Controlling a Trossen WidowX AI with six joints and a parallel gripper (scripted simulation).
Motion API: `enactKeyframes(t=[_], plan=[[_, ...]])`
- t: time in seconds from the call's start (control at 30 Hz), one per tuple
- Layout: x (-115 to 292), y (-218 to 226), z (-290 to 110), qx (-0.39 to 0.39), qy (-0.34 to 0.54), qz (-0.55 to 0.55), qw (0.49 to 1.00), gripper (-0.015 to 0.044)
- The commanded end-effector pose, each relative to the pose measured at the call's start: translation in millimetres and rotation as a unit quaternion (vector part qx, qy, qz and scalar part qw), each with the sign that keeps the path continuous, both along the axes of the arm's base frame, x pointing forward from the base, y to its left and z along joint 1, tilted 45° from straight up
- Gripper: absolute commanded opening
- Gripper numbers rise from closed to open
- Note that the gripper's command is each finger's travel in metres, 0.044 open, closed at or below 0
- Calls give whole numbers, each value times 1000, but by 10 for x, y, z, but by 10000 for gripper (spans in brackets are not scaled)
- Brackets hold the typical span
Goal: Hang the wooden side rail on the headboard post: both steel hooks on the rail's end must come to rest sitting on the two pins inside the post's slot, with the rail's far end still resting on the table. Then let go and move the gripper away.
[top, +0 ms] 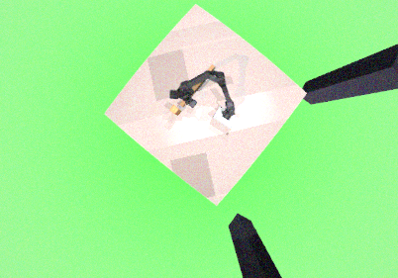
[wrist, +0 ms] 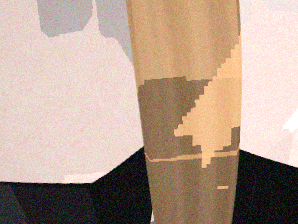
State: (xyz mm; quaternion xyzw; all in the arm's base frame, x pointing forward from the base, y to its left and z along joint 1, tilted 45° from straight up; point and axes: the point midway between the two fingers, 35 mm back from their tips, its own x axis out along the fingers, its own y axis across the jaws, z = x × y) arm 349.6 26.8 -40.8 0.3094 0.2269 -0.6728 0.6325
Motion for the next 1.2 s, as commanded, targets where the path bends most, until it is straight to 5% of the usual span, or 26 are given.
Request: enactKeyframes(t=[0.0, 1.17], plan=[[20, 33, 19, 3, -7, -3, 1000, 0], [20, 74, 60, 3, -7, -3, 1000, 0]])
